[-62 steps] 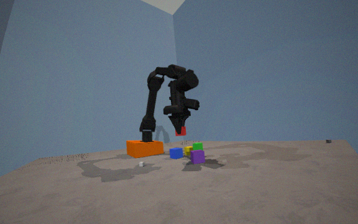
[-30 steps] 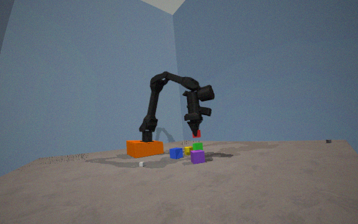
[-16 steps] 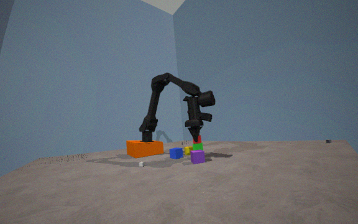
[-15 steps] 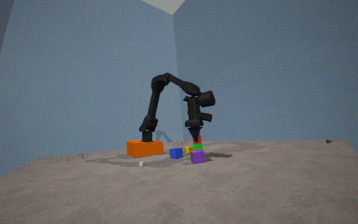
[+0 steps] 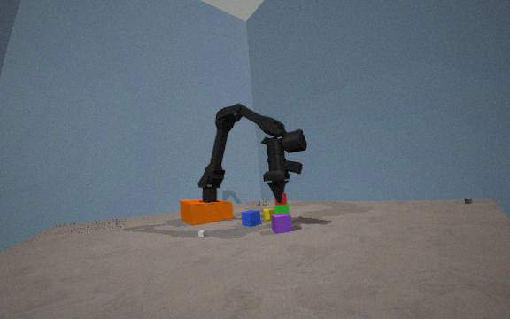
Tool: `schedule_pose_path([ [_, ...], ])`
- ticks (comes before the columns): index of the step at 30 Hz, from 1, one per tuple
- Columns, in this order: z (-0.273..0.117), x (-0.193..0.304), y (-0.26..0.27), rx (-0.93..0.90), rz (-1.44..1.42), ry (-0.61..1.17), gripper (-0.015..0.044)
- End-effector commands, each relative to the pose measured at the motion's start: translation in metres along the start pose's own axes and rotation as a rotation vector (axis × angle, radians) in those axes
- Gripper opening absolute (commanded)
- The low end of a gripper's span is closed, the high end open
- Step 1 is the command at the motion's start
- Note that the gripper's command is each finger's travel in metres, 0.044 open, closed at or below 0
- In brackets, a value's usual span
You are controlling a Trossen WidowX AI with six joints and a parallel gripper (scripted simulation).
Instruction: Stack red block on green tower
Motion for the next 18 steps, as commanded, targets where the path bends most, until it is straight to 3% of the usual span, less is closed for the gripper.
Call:
schedule_pose_path([
  [1,0.0004,-0.0001,-0.0005,0.006,0.006,0.001,0.0],
  [4,-0.0044,-0.0005,-0.0008,0.006,0.006,0.001,0.0],
  [18,-0.0004,-0.0002,-0.0001,0.0,0.0,0.0,0.0368],
])
Point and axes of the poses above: the point midway between the two fingers, 35 mm back from their tips, its own z axis out along the fingers, its own y axis across the jaws, x = y × z, the point moved 7 cm from there along -z, back along the fingers
